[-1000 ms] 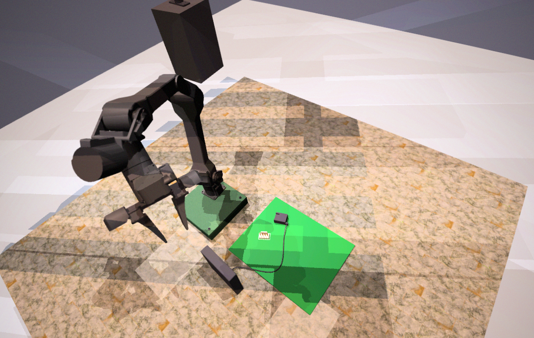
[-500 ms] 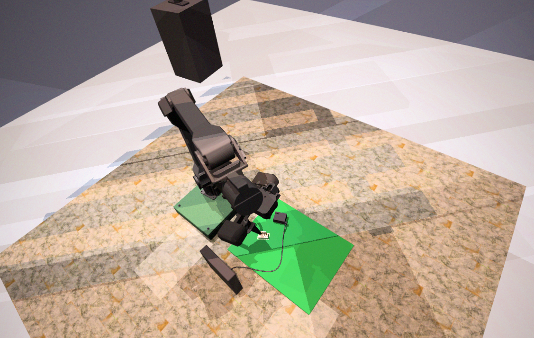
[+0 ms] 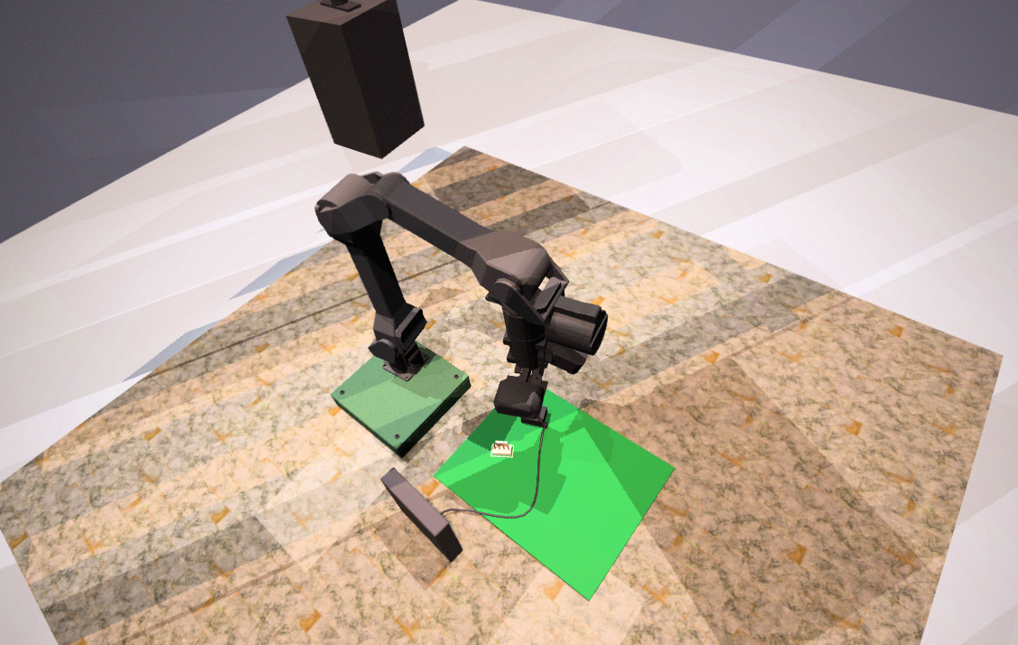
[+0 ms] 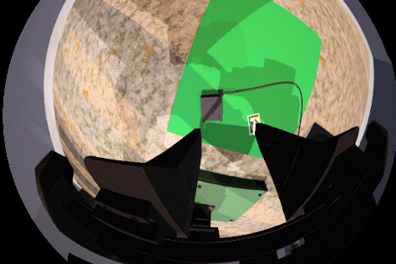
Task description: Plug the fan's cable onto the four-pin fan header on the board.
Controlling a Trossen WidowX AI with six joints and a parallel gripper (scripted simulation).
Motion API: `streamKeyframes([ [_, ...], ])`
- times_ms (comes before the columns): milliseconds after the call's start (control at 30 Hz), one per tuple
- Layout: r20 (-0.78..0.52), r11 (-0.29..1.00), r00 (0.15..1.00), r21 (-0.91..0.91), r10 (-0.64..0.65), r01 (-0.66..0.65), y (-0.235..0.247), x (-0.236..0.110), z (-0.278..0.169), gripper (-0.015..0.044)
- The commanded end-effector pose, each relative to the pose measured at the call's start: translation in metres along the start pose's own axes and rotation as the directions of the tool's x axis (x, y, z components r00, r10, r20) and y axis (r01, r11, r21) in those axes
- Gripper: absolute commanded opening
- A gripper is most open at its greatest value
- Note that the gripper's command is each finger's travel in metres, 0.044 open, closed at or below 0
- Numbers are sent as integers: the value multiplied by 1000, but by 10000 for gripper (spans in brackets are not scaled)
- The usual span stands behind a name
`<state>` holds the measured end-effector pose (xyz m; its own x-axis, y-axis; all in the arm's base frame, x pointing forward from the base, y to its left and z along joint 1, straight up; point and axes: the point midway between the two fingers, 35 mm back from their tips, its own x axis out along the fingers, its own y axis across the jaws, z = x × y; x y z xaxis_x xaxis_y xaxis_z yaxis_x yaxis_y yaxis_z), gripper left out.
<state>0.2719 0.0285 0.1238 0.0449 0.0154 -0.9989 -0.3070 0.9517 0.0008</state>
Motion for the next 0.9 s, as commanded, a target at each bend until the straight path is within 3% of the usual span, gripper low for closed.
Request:
streamKeyframes([
  [0, -24, 1000, 1000, -4, -9, 9, 3, 7, -3, 210],
  [267, -24, 1000, 1000, -4, -9, 9, 3, 72, -5, 210],
  [867, -24, 1000, 1000, -4, -9, 9, 3, 92, -5, 210],
])
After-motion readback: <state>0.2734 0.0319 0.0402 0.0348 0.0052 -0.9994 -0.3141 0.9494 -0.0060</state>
